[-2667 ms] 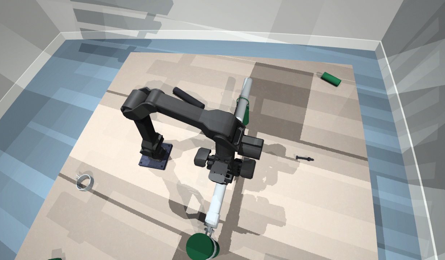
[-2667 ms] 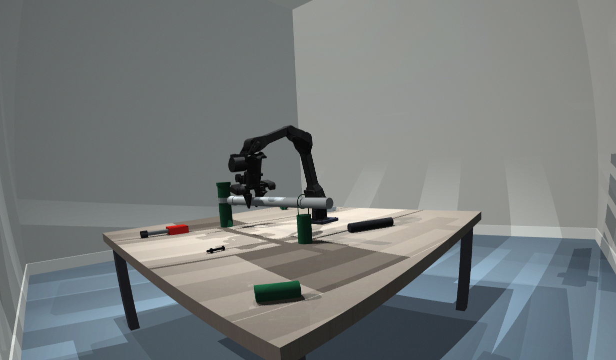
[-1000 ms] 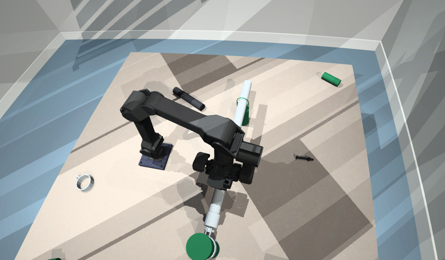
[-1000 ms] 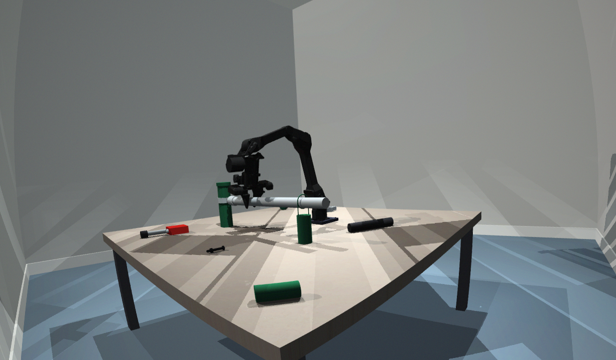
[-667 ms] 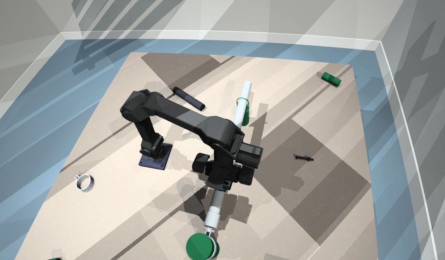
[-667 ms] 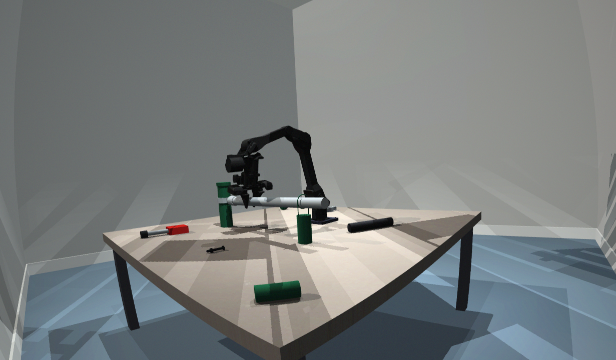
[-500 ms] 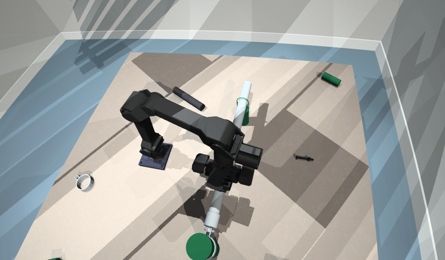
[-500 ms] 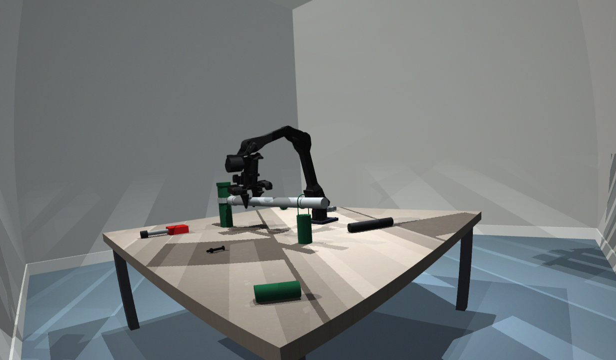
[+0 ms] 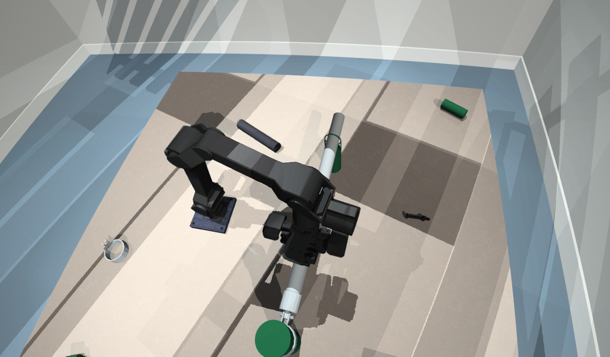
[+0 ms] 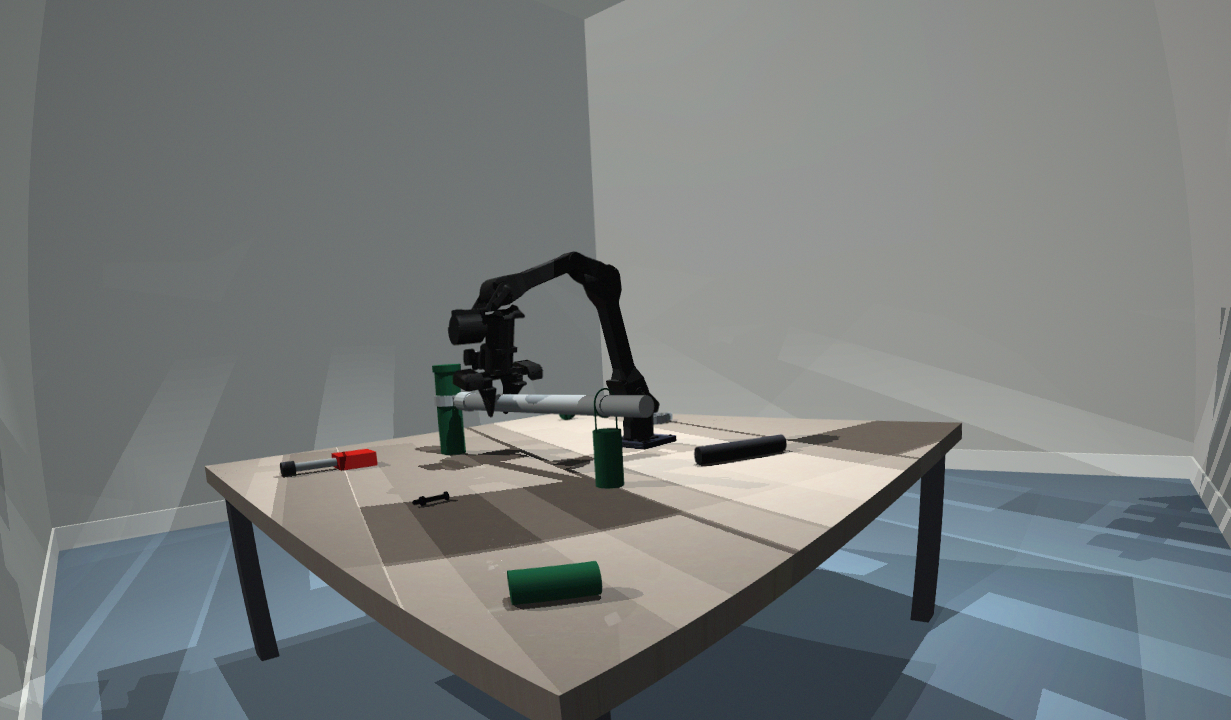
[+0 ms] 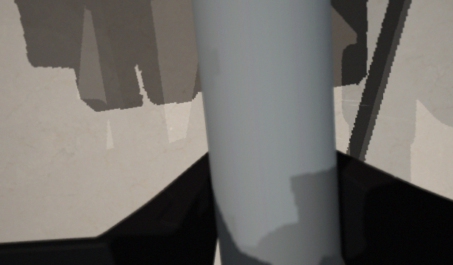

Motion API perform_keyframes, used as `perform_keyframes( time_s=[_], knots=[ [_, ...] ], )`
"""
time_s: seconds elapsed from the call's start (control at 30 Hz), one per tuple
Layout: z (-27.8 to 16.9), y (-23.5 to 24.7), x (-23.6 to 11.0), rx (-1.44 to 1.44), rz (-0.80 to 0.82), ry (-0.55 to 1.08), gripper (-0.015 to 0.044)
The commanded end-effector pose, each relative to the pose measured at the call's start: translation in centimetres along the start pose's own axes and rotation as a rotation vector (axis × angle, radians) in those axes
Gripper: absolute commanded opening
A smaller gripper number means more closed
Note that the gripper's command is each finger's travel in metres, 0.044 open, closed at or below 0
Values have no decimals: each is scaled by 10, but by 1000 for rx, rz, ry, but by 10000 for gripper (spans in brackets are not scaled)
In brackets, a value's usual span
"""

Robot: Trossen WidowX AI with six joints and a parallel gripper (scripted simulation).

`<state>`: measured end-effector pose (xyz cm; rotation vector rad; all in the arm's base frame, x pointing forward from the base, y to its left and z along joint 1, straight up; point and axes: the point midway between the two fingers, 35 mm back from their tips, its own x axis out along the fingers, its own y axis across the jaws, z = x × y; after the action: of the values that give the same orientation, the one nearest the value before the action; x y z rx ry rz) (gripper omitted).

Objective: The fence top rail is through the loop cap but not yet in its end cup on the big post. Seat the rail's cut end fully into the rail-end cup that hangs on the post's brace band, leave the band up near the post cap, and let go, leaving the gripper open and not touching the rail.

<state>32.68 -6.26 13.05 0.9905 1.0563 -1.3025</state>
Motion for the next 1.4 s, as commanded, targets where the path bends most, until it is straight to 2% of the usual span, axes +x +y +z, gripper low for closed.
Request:
perform_keyframes(
  time_s=[0.0, 0.6, 0.93, 1.17, 1.37],
  knots=[
    [6, 2, -3, 3, 9, -14, 0],
    [3, 0, 0, 0, 0, 0, 0],
    [3, 0, -1, 0, 0, 0, 263],
    [-10, 0, -23, 0, -1, 2, 440],
    [-24, -3, -48, -1, -1, 3, 440]
  ],
)
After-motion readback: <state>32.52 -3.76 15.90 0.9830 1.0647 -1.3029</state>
